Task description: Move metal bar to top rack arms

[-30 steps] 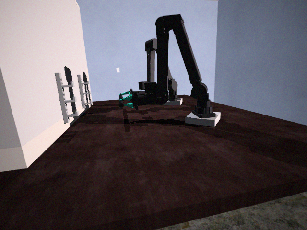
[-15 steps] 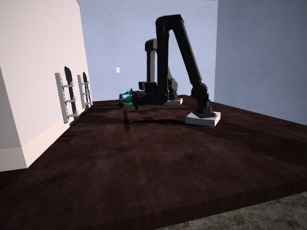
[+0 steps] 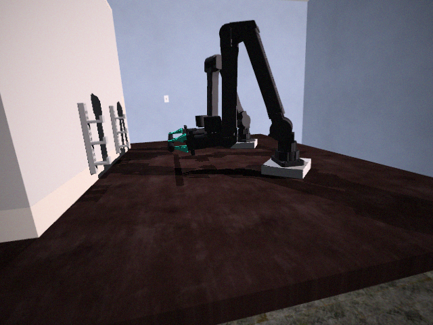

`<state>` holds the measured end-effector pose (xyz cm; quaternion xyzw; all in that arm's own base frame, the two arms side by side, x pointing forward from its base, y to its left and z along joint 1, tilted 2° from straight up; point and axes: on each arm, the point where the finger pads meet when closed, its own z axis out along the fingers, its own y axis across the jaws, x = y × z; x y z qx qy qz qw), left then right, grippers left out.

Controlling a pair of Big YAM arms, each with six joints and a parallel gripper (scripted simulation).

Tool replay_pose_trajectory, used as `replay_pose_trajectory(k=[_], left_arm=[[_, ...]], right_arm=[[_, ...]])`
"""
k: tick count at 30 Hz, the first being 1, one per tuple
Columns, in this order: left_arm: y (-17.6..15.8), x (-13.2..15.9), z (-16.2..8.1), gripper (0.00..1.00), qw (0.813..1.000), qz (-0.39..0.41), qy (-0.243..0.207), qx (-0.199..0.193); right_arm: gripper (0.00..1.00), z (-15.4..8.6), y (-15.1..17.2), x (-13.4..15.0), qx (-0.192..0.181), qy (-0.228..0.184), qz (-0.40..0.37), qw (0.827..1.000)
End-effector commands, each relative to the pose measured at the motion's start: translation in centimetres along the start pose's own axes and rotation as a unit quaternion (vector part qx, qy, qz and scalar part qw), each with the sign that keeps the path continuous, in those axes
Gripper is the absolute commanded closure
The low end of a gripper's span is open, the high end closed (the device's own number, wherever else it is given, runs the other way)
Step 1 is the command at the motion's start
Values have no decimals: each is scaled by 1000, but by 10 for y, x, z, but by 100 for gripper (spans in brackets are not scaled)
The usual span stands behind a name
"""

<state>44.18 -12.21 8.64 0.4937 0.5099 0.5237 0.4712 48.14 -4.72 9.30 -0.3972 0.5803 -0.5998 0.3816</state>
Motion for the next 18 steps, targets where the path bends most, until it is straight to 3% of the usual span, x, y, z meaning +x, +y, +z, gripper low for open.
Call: replay_pose_trajectory(k=[1, 18], left_arm=[[24, 9, 6, 100, 999, -11, 14, -27], [28, 10, 6, 100, 999, -11, 14, -27]], right_arm=[[100, 3, -19, -1, 19, 4, 7, 1000], [100, 6, -23, -2, 19, 4, 7, 1000]])
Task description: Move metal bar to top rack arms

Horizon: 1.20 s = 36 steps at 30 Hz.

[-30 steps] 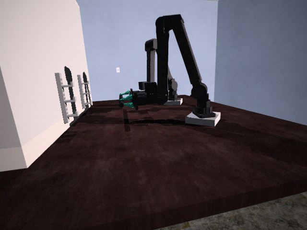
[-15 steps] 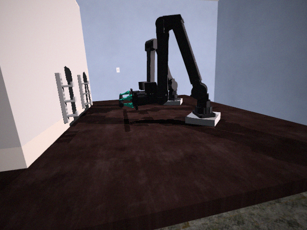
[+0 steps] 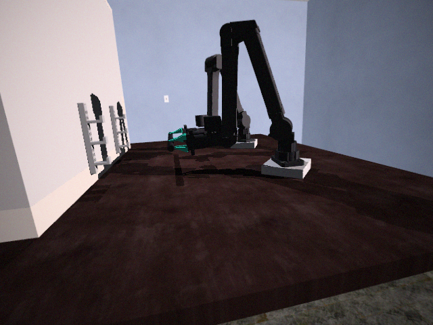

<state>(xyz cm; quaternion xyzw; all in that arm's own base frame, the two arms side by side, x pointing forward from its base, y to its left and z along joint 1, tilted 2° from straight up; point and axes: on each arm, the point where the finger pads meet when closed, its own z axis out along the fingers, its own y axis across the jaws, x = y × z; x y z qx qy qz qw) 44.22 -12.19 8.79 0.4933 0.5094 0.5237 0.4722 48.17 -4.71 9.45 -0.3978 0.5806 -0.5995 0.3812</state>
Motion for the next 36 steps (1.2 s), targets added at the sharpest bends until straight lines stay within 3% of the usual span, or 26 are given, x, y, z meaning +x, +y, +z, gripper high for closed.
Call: replay_pose_trajectory(k=[1, 36], left_arm=[[26, 10, 6, 100, 1000, -10, 14, -26], [76, 10, 3, 100, 1000, -10, 14, -26]], right_arm=[[100, 5, -22, -2, 20, 4, 8, 1000], [100, 4, -71, -1, 20, 4, 8, 1000]])
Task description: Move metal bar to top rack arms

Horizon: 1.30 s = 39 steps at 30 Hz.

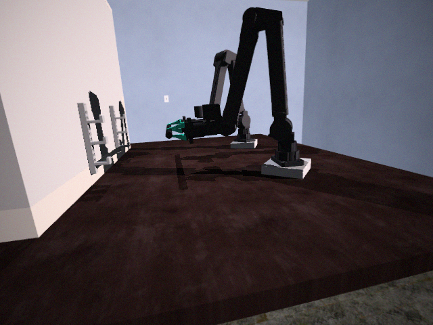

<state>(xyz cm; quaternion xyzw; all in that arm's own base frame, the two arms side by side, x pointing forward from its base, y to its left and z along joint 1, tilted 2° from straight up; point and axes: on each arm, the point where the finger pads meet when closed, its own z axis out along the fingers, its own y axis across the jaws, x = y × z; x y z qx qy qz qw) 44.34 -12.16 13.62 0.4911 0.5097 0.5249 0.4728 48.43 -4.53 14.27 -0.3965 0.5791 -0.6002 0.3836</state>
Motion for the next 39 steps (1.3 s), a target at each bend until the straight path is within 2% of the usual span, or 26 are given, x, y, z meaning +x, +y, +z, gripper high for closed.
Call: replay_pose_trajectory(k=[1, 39], left_arm=[[27, 8, 2, 100, 1000, -9, 13, -24], [84, 5, -1, 100, 1000, -9, 13, -24]], right_arm=[[100, 2, -23, 0, 17, 4, 6, 1000], [100, 0, -79, 4, 17, 4, 6, 1000]])
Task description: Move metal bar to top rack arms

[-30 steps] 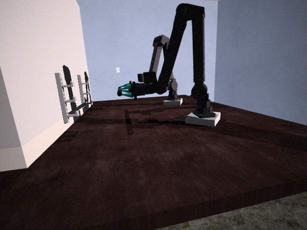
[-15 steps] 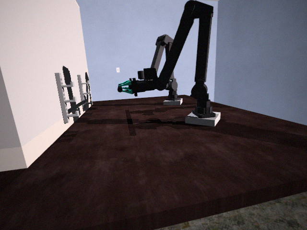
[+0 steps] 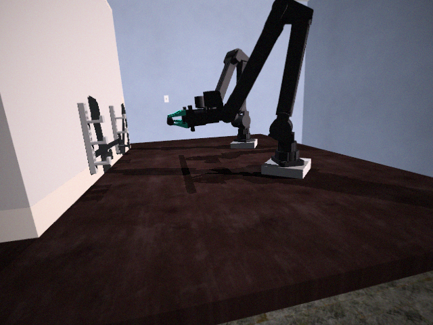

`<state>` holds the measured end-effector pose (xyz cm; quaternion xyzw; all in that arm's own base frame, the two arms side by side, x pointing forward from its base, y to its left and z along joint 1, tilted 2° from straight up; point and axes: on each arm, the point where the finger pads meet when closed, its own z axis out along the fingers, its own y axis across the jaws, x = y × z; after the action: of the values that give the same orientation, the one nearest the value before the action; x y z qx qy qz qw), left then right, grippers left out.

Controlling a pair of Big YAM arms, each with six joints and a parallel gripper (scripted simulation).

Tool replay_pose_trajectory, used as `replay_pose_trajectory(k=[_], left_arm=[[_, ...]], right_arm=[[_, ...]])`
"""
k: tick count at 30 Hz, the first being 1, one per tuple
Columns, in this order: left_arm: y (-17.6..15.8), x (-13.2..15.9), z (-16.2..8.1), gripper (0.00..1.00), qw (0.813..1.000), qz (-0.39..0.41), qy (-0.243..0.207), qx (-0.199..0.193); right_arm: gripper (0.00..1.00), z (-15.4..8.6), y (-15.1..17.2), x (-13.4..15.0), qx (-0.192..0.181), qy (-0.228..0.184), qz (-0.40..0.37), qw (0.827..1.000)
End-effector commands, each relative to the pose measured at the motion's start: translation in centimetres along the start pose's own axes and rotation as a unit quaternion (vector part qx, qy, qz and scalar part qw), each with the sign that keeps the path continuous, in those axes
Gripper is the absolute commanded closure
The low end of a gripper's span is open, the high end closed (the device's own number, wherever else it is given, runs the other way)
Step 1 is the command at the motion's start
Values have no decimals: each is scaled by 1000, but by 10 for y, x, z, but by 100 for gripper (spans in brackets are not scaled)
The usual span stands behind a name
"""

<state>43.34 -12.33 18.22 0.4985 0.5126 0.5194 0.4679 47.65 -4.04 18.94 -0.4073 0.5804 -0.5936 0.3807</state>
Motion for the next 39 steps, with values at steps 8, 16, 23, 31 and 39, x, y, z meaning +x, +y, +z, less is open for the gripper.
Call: replay_pose_trajectory(k=[8, 16, 23, 31, 39], left_arm=[[55, 4, 10, 100, 999, -12, 16, -34], [68, 4, 11, 100, 999, -12, 16, -34], [85, 3, 14, 100, 999, -12, 16, -34], [100, 3, 16, 100, 999, -12, 16, -34], [104, 3, 17, 100, 999, -12, 16, -34]], right_arm=[[100, 8, -48, 5, 27, 11, 11, 1000], [100, 10, -61, 6, 27, 11, 11, 1000], [100, 12, -78, 7, 27, 11, 11, 1000], [100, 15, -93, 8, 27, 11, 11, 1000], [100, 17, -98, 9, 27, 11, 11, 1000]])
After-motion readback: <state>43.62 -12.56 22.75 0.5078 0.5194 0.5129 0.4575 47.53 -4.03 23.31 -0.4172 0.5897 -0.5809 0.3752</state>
